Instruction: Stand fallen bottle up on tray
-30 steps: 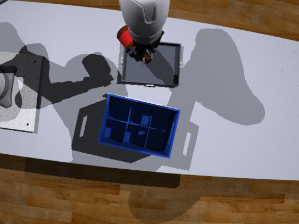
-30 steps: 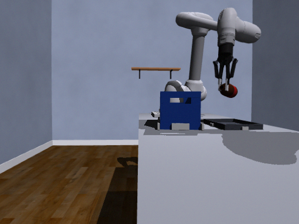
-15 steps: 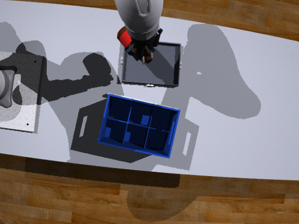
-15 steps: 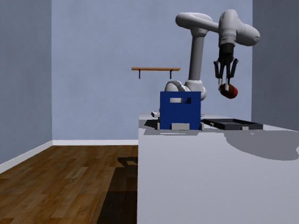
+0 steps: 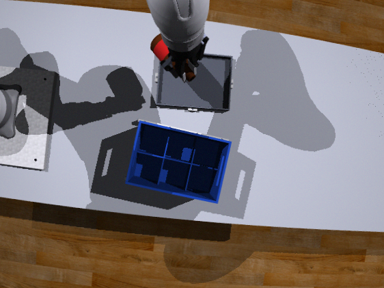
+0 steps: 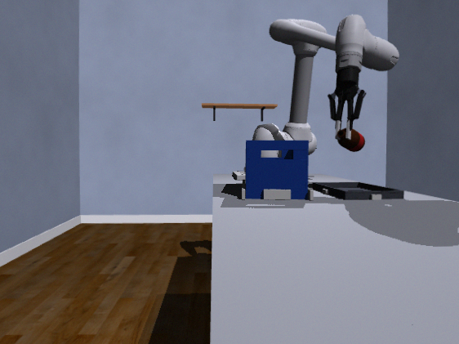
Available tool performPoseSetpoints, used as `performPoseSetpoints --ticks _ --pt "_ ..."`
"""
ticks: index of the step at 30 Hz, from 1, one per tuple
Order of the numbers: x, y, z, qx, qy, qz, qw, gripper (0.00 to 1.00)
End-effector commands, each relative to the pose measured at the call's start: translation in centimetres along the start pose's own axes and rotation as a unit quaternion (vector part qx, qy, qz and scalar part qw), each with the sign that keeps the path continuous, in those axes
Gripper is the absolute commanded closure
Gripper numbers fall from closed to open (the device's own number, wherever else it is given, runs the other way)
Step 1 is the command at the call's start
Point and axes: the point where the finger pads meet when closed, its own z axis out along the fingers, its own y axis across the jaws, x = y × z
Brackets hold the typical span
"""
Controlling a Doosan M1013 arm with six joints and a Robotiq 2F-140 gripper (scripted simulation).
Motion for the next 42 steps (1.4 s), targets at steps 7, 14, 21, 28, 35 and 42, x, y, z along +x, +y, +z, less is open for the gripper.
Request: performPoseSetpoints --ticks 7,14,21,28,35,42 --pt "0.00 0.00 -0.01 0.000 0.000 0.000 1.000 0.90" --pt "0.00 0.00 -0.01 0.000 0.000 0.000 1.000 0.90" --pt "0.00 0.00 -0.01 0.000 0.000 0.000 1.000 0.90" --pt "0.01 -0.02 0.00 0.000 -0.003 0.000 1.000 0.90" --pt "0.03 -0.06 0.04 0.001 -0.011 0.000 1.000 0.90" --pt "0.10 -0.14 0.08 0.003 -0.031 0.001 1.000 0.90"
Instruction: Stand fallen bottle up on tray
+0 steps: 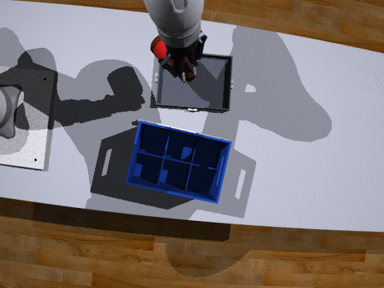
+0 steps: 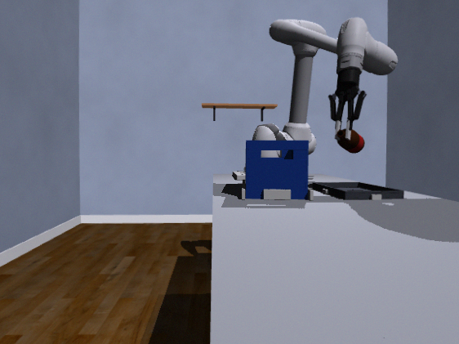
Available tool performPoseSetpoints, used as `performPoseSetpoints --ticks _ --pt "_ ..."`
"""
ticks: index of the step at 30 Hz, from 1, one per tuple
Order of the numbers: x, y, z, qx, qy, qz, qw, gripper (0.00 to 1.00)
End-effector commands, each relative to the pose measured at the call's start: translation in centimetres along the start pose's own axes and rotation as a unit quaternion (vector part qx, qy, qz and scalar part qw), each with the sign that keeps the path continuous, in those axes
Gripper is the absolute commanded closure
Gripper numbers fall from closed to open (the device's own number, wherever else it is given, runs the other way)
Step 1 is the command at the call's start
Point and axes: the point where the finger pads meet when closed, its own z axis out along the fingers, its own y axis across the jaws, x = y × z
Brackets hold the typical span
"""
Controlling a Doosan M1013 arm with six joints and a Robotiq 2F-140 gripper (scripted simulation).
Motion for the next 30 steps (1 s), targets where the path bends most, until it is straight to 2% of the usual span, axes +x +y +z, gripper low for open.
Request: performPoseSetpoints --ticks 1,18,30 --pt "0.04 -0.04 0.01 0.001 -0.013 0.000 1.000 0.90" --pt "0.21 0.06 -0.10 -0.002 -0.059 0.000 0.998 0.90" --pt "0.23 0.10 -0.14 -0.002 -0.065 0.000 0.998 0.90"
